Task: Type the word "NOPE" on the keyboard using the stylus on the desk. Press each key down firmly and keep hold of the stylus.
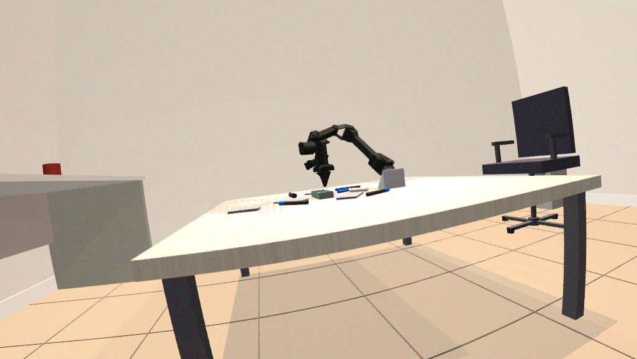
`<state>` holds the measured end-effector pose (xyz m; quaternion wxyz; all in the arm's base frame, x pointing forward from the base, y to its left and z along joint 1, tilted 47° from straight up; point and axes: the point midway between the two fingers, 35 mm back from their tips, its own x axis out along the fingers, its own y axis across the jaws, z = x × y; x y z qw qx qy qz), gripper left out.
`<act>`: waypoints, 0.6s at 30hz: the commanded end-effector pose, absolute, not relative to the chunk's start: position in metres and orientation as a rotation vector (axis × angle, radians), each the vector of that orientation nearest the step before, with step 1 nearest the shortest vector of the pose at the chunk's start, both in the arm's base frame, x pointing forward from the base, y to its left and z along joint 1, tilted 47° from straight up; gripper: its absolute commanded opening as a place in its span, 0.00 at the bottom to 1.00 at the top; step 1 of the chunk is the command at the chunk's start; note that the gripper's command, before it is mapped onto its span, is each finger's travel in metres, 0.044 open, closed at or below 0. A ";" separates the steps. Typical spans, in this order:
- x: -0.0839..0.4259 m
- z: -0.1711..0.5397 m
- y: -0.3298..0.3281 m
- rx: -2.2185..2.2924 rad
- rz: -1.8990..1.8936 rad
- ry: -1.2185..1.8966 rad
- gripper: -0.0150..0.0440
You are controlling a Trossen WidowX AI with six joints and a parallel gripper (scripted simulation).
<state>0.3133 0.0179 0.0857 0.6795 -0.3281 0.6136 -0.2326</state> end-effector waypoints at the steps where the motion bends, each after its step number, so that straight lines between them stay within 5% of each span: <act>1: 0.312 0.082 0.020 -0.729 -0.522 1.379 0.25; 18: 0.306 0.032 0.067 -0.727 -0.521 1.379 0.25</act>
